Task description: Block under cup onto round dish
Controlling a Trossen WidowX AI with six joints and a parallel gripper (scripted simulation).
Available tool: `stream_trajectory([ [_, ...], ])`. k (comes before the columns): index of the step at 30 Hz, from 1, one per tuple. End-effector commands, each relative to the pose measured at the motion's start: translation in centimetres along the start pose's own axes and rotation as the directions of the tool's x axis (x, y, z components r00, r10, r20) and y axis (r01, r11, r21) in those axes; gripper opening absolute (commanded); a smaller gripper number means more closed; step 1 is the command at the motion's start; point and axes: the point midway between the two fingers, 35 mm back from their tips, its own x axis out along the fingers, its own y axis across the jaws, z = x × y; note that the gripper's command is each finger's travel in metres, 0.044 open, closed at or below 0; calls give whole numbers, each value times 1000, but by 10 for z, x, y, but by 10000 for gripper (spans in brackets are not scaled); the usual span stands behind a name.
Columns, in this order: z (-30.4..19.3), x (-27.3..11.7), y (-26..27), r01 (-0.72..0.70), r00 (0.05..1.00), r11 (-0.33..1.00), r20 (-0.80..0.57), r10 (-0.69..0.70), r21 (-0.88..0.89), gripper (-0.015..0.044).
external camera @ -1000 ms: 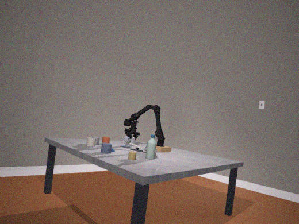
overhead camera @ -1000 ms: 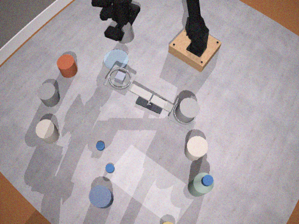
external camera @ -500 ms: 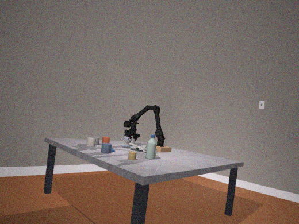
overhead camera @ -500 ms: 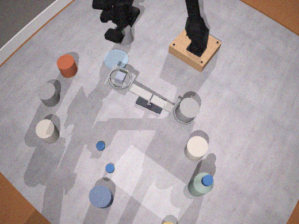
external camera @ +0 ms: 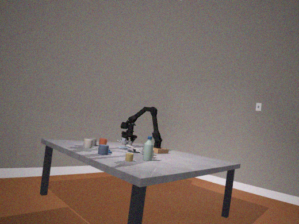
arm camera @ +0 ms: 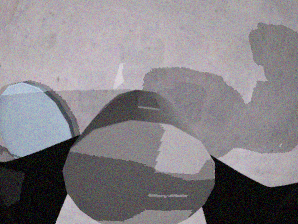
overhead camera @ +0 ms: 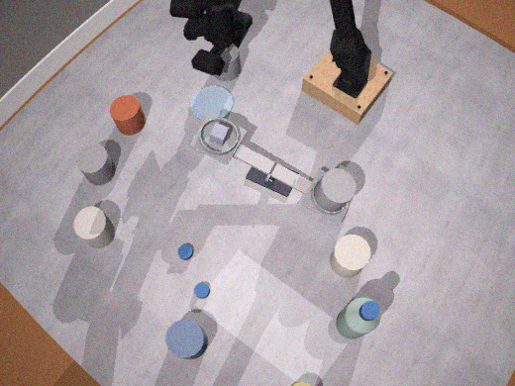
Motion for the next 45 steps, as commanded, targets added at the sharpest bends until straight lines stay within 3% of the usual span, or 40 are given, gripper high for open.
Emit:
stream_trajectory([
  [1, 2, -19, 0, -1, 1000, 1000, 6, 1, -2, 440],
  [4, 1, -51, 0, -1, 1000, 1000, 11, 1, -4, 440],
  [9, 1, -53, 0, -1, 1000, 1000, 11, 1, -4, 440],
  [16, -16, -73, 66, -34, 999, 999, 18, 35, -36, 260],
  [29, -102, -107, 208, -22, 1000, 995, 1, 22, -101, 260],
  [45, -109, -90, 215, -21, 1000, 994, 0, 21, -104, 260],
])
